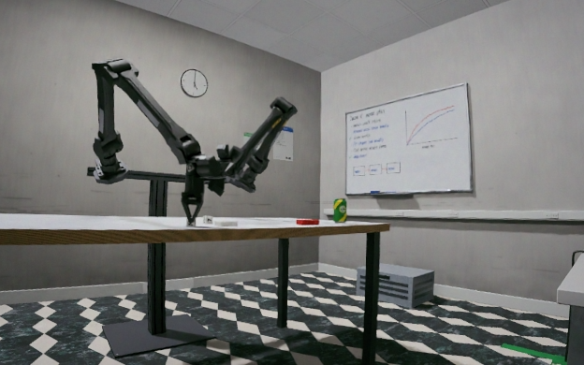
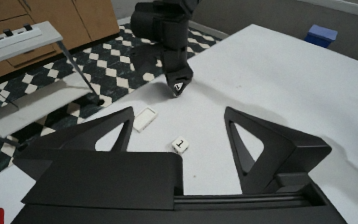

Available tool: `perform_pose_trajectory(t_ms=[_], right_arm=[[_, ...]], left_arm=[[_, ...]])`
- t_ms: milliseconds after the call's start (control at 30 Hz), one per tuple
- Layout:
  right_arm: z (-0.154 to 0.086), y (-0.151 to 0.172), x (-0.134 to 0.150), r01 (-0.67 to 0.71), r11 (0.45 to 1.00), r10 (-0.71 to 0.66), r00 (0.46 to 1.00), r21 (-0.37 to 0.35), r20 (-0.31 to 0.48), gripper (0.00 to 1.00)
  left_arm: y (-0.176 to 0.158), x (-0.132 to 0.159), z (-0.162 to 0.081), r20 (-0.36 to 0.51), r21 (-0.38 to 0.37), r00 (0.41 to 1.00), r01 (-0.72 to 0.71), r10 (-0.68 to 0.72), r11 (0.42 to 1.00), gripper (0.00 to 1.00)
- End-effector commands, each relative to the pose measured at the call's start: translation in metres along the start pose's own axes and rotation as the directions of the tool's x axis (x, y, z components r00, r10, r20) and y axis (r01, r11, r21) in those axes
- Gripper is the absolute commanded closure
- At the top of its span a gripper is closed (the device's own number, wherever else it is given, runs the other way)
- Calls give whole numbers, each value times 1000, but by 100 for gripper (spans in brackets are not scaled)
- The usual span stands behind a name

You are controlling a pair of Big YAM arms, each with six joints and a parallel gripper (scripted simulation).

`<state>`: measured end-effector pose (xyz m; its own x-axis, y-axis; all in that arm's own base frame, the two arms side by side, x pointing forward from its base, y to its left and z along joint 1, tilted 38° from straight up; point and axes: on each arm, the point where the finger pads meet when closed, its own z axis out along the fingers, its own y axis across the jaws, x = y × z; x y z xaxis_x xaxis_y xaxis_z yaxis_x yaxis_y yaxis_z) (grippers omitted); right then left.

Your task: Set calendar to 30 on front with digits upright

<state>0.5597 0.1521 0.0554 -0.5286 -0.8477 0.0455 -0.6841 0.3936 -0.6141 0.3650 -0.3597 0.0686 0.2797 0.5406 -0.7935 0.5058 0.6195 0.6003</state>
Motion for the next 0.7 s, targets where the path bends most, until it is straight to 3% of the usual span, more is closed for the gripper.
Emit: perform_pose_trajectory(t_ms=[0,100,333,500,533,600,633,667], right_arm=[[-10,-13,-8,-9,1000,9,1000,21,30,64],[-9,-12,-7,-9,1000,8,1000,20,28,64],[-14,-16,-6,-17,1000,16,999,27,36,76],[-11,-11,-2,-12,1000,11,999,22,30,79],[-10,-12,-3,-12,1000,11,999,22,30,91],[-10,-12,-3,-12,1000,11,999,22,30,91],[-10,-11,-4,-11,1000,11,1000,21,29,79],[-16,-9,-5,-13,1000,12,999,20,32,76]], left_arm=[[4,-8,0,26,-14,1000,0,0,1000,0],[4,-8,0,26,-14,1000,0,0,1000,0],[4,-8,0,26,-14,1000,0,0,1000,0],[4,-8,0,26,-14,1000,0,0,1000,0],[4,-8,0,26,-14,1000,0,0,1000,0],[4,-8,0,26,-14,1000,0,0,1000,0],[4,-8,0,26,-14,1000,0,0,1000,0],[4,-8,0,26,-14,1000,0,0,1000,0]])
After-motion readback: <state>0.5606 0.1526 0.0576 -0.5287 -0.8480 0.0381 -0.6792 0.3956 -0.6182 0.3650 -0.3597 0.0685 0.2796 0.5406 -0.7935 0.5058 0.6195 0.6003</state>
